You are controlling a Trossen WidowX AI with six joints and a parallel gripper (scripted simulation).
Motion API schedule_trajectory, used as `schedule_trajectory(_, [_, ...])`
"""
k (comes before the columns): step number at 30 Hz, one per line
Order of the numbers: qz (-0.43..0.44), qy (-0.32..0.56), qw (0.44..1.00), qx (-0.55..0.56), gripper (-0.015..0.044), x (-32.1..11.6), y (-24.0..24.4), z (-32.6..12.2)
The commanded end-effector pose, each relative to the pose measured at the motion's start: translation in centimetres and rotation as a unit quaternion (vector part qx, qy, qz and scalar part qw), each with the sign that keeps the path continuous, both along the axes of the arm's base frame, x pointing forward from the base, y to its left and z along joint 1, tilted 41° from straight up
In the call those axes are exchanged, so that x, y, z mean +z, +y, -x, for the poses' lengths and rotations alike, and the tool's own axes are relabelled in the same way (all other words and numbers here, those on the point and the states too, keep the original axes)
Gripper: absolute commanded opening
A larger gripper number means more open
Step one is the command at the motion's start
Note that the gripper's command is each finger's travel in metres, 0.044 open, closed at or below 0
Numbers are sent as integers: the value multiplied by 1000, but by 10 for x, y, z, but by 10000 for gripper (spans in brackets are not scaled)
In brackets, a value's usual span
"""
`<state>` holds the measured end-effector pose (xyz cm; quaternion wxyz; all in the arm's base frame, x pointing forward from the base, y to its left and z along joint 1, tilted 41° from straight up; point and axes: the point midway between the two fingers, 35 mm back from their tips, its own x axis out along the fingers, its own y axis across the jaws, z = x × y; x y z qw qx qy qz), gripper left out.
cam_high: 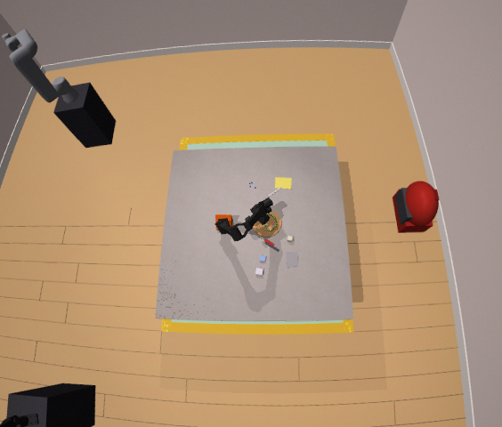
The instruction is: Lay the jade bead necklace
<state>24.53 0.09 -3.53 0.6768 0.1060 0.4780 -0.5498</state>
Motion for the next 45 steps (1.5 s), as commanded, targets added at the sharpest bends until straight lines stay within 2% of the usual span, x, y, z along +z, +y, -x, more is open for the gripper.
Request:
schedule_trajectory(1, [2, 6, 1000, 2, 0, -2, -2, 4])
schedule_trajectory(18, [2, 6, 1000, 1, 440, 1, 0, 2])
schedule_trajectory(38, [2, 6, 1000, 2, 440, 4, 3, 2])
schedule_trajectory(45, [-5, 65, 995, 71, 256, 32, 17, -9])
